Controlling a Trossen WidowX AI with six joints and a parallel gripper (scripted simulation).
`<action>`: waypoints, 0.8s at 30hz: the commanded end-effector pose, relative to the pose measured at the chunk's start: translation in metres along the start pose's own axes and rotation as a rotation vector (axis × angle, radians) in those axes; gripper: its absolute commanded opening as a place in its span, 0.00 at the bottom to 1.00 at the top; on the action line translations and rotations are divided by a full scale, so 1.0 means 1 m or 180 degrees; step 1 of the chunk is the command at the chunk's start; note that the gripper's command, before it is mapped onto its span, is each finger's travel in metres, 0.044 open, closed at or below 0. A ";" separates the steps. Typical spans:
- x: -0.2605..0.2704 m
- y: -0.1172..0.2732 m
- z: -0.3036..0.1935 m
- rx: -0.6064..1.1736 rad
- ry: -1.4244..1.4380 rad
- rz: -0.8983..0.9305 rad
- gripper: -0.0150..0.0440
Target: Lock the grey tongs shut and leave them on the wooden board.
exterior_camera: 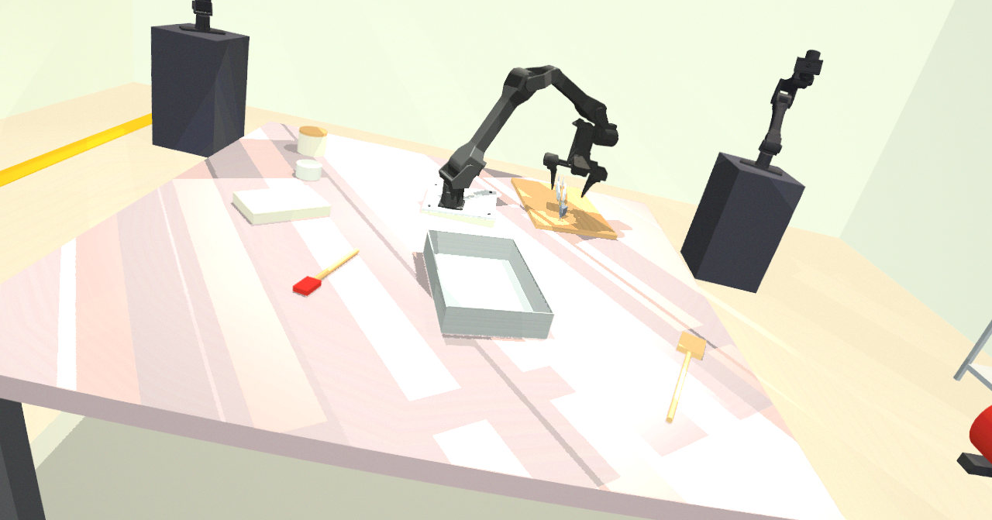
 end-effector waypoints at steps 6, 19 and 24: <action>0.001 0.084 0.109 -0.0023 -0.0047 0.0074 1.00; -0.010 0.135 0.128 -0.0029 -0.0047 0.0209 1.00; -0.011 0.137 0.128 -0.0029 -0.0046 0.0218 1.00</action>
Point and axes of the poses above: the point midway between the two fingers, 35 mm back from their tips, its own y axis back along the fingers, its own x axis across the jaws, z = x × y, the point moved 7 cm from there along y, back along the fingers, and after that the axes turned 13 degrees about y, right-handed, at the moved point
